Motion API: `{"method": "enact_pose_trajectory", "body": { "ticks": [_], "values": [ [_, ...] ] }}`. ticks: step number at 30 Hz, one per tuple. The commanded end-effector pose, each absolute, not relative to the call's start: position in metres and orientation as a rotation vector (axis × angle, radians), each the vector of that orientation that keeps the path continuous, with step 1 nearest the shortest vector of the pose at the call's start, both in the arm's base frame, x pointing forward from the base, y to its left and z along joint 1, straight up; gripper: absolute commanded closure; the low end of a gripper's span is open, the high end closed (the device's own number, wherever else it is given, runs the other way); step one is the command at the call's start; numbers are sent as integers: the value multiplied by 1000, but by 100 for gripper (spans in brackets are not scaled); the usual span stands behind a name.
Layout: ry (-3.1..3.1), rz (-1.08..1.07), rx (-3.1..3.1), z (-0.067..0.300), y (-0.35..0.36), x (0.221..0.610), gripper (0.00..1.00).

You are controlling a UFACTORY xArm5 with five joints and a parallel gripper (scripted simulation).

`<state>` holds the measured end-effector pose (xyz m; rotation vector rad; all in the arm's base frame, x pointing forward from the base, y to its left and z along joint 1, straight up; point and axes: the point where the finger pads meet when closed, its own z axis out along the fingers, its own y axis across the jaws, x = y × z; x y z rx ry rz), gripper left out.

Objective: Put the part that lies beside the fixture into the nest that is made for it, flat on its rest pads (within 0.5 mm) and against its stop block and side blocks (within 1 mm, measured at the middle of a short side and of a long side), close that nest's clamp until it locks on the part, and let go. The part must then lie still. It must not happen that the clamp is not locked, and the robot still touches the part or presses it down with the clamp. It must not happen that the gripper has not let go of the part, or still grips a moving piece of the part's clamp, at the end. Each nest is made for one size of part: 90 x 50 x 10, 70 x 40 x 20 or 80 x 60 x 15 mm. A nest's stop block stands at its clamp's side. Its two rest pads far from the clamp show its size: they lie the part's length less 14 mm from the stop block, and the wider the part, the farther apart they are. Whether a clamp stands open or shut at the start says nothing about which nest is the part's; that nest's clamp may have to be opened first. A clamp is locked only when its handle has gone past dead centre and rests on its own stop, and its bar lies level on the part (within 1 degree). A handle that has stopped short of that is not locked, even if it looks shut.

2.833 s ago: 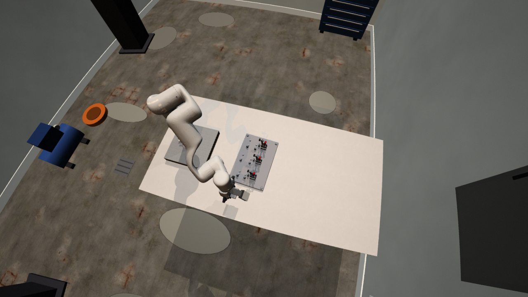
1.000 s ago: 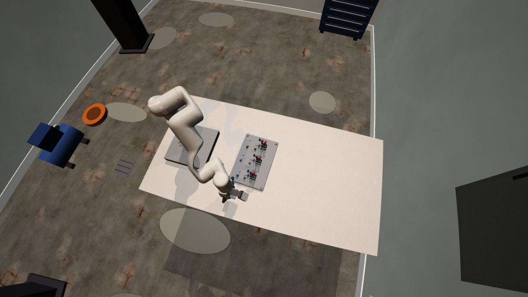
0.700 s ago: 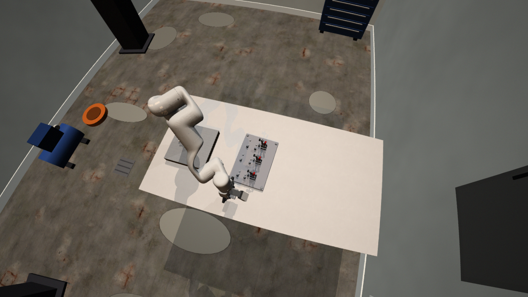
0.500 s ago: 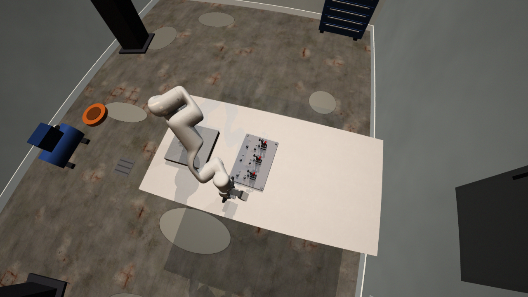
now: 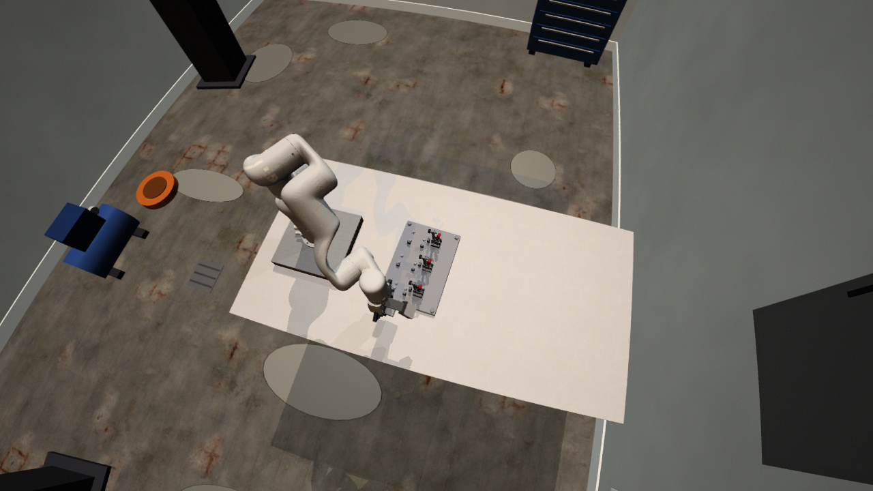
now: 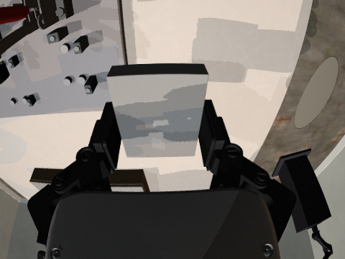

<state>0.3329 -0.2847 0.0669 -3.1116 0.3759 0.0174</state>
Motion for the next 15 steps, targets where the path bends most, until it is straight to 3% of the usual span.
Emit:
{"method": "enact_pose_trajectory", "body": {
  "ticks": [1,15],
  "values": [
    [378,10,-3115,68,-246,344,100],
    [378,12,-3117,64,-131,373,100]
  ]
}}
